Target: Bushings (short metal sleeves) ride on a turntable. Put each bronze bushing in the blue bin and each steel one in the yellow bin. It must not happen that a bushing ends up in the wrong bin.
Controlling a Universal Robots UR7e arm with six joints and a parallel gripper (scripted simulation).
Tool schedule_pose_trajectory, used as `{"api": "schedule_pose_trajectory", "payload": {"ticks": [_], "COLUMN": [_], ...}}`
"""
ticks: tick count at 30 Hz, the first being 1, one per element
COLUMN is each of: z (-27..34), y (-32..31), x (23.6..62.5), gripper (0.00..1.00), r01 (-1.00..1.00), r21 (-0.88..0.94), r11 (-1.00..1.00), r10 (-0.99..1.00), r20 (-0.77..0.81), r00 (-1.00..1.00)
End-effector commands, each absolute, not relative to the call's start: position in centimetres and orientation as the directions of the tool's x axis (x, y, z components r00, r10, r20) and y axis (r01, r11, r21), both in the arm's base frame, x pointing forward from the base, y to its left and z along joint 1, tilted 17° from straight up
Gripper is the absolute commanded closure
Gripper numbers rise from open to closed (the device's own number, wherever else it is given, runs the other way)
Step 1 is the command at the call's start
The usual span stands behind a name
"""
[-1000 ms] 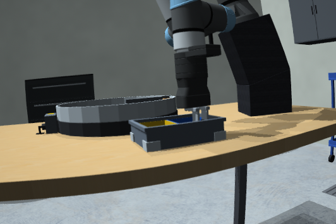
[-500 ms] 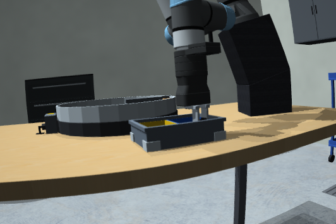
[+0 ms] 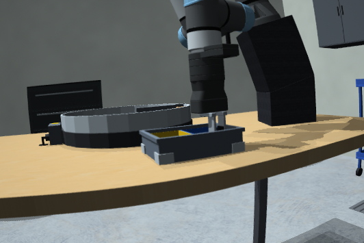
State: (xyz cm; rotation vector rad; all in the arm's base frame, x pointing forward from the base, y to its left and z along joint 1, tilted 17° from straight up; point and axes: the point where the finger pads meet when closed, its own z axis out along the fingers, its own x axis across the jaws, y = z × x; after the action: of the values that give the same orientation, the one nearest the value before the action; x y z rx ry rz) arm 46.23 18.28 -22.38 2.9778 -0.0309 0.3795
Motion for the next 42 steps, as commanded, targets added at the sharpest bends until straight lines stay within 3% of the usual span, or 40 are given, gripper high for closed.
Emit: {"api": "schedule_pose_trajectory", "payload": {"ticks": [1,42], "z": [-22.09,-21.12], "y": [18.34,18.48], "x": [46.2,45.95], "gripper": [0.58,0.58], "r01": [-0.038,-0.038], "r21": [0.135,0.135], "r11": [-0.99,-0.99], "r10": [-0.003,-0.003], "r20": [0.252,0.252], "r00": [0.968,0.968]}}
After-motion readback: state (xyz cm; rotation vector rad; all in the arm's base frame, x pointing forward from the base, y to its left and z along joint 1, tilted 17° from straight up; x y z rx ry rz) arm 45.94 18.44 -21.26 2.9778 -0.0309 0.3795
